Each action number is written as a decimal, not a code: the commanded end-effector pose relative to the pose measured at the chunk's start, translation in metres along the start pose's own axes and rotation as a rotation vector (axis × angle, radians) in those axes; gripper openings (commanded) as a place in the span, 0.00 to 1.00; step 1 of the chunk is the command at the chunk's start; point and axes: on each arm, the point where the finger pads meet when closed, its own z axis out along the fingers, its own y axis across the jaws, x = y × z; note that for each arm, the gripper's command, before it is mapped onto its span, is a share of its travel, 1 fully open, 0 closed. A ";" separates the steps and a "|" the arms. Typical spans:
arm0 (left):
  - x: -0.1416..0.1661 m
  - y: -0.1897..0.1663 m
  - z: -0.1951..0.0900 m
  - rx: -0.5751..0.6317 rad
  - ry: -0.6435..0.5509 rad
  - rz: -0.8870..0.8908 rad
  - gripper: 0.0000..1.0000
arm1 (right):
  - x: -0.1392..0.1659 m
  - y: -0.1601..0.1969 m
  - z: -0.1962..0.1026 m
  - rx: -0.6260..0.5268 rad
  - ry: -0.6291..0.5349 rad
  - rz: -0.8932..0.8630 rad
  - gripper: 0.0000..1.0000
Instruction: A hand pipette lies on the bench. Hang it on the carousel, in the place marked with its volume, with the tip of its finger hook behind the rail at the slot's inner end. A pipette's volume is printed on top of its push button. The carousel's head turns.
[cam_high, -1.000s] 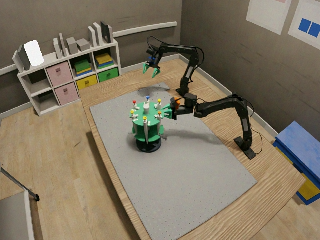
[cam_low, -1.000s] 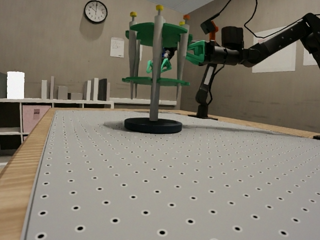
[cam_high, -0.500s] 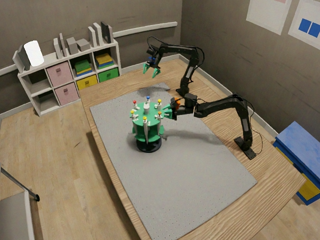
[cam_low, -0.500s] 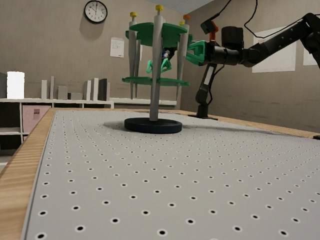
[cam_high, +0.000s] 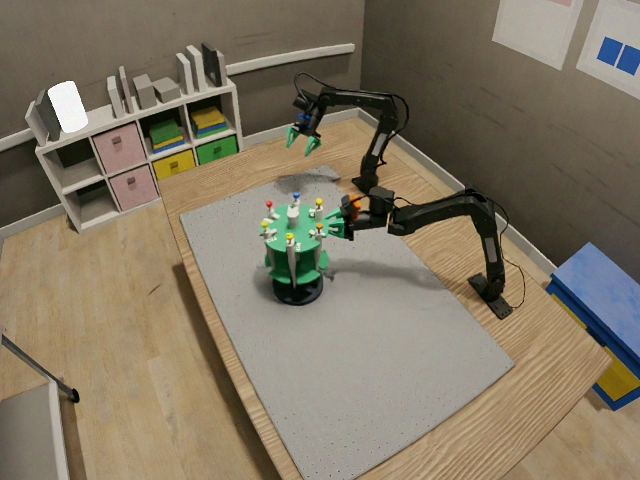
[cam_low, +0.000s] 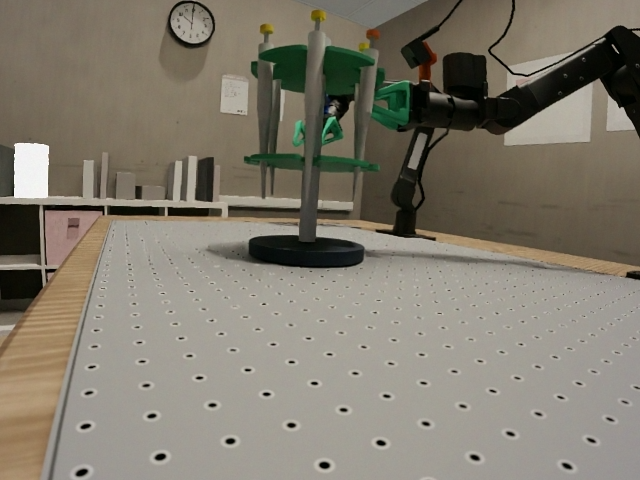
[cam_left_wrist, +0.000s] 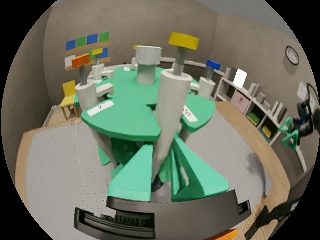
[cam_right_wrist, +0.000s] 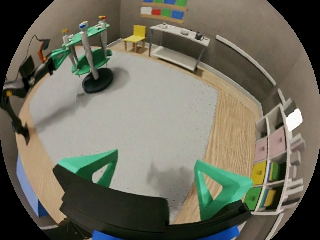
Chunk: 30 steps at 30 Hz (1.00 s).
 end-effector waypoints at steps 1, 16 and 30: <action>-0.054 0.013 -0.001 -0.032 -0.110 -0.044 0.12 | -0.005 -0.004 -0.001 -0.002 -0.023 -0.008 1.00; -0.027 -0.002 0.003 -0.195 -0.050 -0.025 0.12 | -0.005 -0.004 -0.001 -0.002 -0.023 -0.008 1.00; -0.053 0.013 -0.001 -0.245 -0.102 -0.060 0.12 | -0.005 -0.004 -0.001 -0.002 -0.023 -0.008 1.00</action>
